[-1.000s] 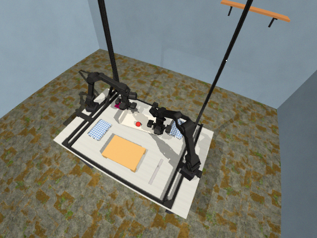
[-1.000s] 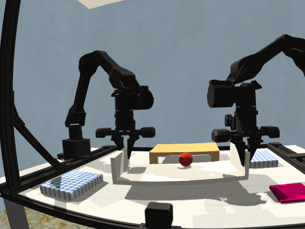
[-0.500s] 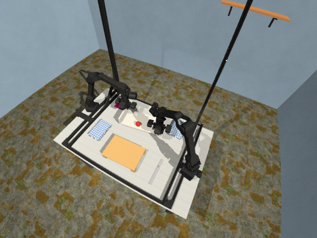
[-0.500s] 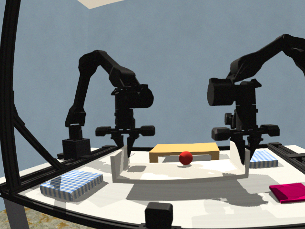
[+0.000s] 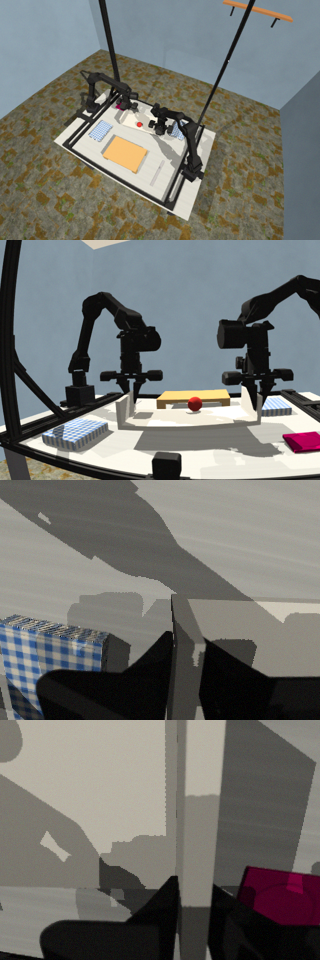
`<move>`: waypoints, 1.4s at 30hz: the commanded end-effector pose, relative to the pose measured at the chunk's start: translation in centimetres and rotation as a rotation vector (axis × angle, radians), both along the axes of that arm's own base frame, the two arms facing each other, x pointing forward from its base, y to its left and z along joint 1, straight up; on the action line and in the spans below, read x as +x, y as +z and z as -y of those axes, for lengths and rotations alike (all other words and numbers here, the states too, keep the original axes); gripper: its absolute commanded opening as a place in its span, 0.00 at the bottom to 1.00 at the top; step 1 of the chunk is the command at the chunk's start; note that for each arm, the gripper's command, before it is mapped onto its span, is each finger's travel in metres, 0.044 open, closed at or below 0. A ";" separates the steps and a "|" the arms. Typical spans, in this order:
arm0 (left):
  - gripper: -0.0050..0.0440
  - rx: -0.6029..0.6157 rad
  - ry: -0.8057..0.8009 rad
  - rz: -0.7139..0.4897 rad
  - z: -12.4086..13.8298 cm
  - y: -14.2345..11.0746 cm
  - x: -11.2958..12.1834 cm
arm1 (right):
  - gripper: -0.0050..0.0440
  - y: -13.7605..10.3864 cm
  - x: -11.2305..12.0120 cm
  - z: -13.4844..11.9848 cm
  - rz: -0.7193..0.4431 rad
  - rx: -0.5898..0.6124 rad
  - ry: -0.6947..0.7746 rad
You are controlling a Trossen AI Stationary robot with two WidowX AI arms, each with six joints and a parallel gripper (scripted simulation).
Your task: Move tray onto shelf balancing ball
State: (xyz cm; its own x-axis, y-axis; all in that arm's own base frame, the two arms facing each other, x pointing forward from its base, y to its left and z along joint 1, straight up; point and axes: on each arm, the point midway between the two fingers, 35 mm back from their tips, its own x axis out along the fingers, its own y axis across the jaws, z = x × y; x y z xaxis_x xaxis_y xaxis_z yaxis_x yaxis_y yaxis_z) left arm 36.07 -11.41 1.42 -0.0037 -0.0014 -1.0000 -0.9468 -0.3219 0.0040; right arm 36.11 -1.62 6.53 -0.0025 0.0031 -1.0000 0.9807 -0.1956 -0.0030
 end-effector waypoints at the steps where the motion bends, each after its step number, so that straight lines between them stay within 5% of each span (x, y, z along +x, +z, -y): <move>1: 0.14 -0.008 0.001 0.002 0.1 0.9 -0.1 | 0.14 0.9 0.1 -0.1 0.009 0.005 0.001; 42: 0.14 -0.008 0.001 0.002 0.1 2.1 -0.1 | 0.14 2.1 0.1 -0.1 0.009 0.005 0.001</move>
